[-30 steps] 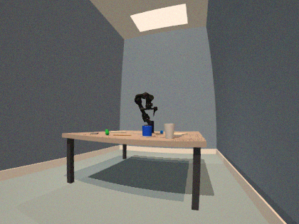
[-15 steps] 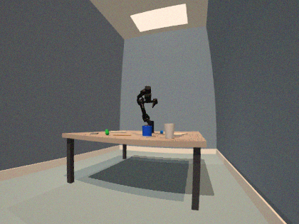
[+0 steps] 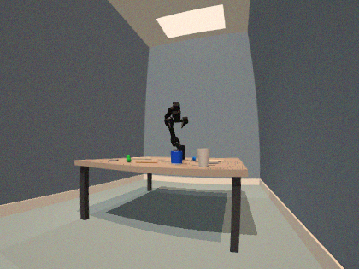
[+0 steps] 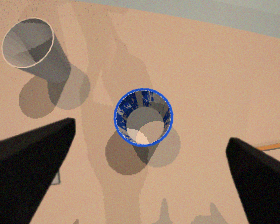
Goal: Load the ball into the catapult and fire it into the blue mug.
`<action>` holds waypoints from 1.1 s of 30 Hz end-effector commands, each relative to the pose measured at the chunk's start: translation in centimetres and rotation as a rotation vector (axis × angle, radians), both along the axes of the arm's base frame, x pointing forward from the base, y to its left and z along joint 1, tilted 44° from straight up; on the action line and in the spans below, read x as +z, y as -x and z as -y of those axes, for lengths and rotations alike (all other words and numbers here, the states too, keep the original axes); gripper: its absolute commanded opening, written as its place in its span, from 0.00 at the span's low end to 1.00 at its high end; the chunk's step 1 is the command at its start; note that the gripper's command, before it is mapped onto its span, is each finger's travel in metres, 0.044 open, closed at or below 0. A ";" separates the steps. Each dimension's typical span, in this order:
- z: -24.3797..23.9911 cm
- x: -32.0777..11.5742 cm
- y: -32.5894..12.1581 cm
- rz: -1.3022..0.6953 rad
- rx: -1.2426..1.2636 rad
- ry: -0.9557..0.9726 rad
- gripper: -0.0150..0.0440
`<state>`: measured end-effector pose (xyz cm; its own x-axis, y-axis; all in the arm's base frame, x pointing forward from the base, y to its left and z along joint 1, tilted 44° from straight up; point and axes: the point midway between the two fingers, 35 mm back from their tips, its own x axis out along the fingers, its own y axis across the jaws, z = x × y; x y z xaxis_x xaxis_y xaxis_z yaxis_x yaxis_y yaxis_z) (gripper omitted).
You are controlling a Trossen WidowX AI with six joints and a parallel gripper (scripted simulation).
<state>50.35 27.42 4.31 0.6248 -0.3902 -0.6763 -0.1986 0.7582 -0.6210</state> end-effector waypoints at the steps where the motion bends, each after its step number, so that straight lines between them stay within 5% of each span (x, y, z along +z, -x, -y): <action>1: -0.2 0.3 -0.1 0.008 0.004 -0.002 1.00; 4: -0.2 0.3 -0.1 0.008 0.004 -0.002 1.00; 21: -0.2 0.3 -0.1 0.008 0.004 -0.002 0.25; 33: -0.2 -0.2 0.2 -0.008 0.011 0.013 0.25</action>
<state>50.39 27.44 4.34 0.6259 -0.3894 -0.6757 -0.1995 0.7577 -0.6214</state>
